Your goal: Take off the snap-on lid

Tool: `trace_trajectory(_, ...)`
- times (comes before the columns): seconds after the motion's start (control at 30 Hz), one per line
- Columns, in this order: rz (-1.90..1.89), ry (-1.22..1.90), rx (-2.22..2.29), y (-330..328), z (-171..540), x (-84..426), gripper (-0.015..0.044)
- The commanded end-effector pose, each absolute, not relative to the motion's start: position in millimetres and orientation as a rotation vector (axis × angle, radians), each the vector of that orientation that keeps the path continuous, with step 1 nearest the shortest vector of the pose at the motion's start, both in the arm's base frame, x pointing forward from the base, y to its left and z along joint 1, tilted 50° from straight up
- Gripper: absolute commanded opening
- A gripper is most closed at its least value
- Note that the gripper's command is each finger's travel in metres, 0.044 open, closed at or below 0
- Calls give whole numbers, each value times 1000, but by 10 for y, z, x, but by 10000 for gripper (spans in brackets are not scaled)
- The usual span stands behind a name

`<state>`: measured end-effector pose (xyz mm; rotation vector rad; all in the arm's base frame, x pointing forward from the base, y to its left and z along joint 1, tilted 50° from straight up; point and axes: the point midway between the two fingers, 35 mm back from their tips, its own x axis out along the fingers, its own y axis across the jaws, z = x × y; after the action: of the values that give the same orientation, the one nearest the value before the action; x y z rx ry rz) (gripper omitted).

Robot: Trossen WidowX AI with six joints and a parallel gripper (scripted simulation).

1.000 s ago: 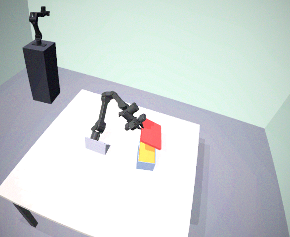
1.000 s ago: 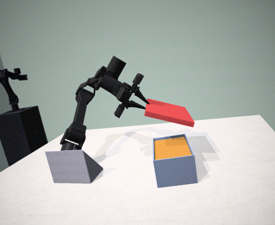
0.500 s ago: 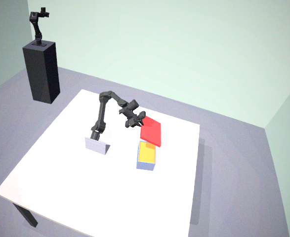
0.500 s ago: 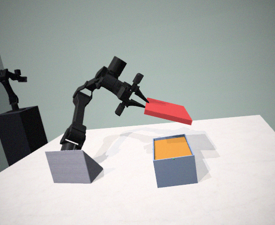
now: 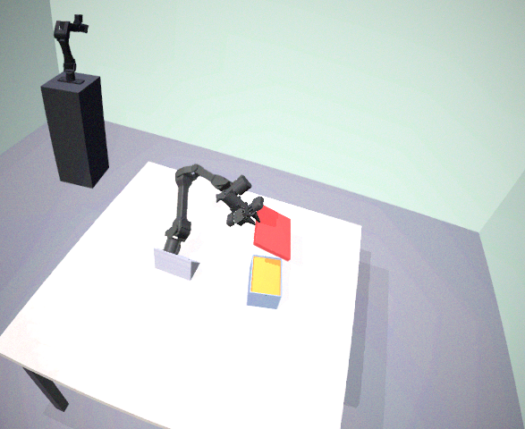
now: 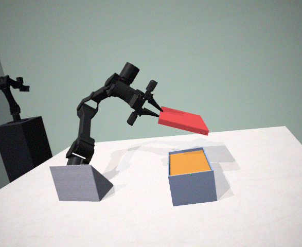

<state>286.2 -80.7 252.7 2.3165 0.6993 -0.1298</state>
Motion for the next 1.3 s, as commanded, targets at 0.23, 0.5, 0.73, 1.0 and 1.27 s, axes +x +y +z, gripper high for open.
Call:
trace_trajectory(0.23, -128, 685, 2311, -661, 2733, 2818, 0)
trace_trajectory(0.5, -128, 685, 2312, -555, 2849, 2792, 0)
trace_trajectory(0.73, -128, 686, 2312, -462, 2951, 2770, 0)
trace_trajectory(1.0, -128, 686, 2312, -355, 3068, 2744, 0)
trace_trajectory(1.27, -128, 686, 2313, -248, 3185, 2718, 0)
